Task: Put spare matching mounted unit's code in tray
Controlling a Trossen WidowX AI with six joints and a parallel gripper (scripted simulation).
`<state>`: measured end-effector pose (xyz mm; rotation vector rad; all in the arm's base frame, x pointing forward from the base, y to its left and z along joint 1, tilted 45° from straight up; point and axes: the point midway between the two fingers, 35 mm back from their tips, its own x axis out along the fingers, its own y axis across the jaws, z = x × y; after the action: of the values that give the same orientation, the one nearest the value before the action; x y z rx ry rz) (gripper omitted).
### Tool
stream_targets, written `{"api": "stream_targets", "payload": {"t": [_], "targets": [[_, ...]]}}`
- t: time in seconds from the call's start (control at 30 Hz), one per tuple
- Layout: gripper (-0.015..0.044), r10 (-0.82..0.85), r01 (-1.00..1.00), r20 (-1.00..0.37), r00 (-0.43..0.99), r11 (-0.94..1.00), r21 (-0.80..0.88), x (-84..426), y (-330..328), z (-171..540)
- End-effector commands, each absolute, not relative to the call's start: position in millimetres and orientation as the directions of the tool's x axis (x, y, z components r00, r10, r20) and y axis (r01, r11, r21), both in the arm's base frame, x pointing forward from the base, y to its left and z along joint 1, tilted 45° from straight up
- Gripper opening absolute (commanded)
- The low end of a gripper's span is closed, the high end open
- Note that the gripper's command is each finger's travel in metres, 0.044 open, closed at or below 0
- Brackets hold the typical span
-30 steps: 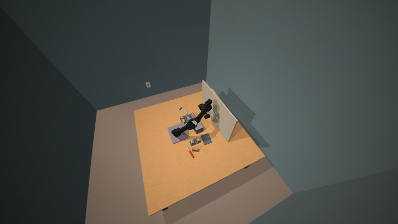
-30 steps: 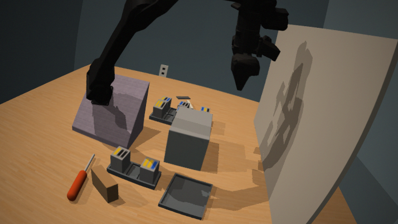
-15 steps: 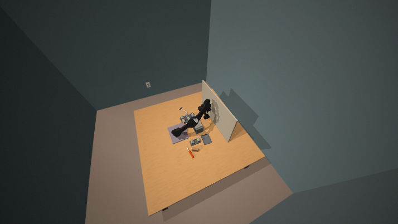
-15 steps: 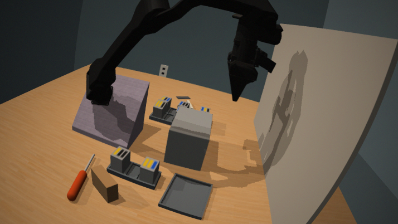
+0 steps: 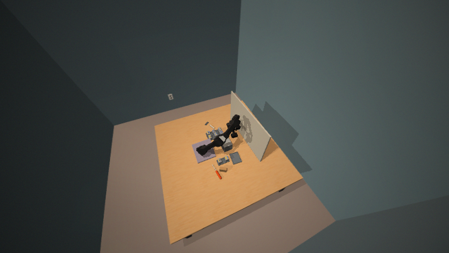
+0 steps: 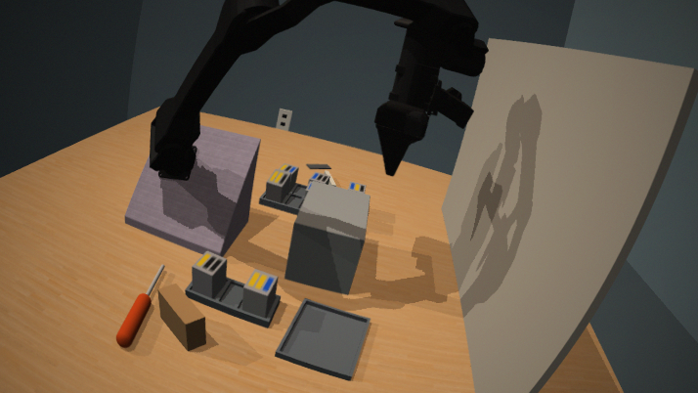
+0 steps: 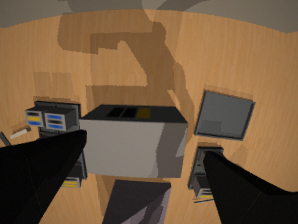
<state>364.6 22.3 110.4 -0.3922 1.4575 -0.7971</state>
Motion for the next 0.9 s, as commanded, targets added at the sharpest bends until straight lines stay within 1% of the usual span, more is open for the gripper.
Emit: {"api": "stream_targets", "payload": {"t": [0.0, 0.2, 0.37, 0.53, 0.6, 0.87], "targets": [[0.0440, -0.684, 0.507, -0.726, -0.073, 0.601, -0.617, 334, -11, 144], [0.0440, -0.685, 0.816, -0.724, -0.082, 0.371, -0.443, 273, -50, 172], [0.0440, -0.688, 0.964, -0.720, -0.090, 0.123, -0.238, 217, -75, 180], [0.0440, -0.693, 0.991, -0.714, -0.099, -0.134, -0.008, 161, -94, 175], [0.0440, -0.694, 0.978, -0.713, -0.102, -0.202, 0.057, 147, -97, 172], [0.0440, -0.694, 0.975, -0.712, -0.103, -0.213, 0.067, 144, -98, 171]]}}
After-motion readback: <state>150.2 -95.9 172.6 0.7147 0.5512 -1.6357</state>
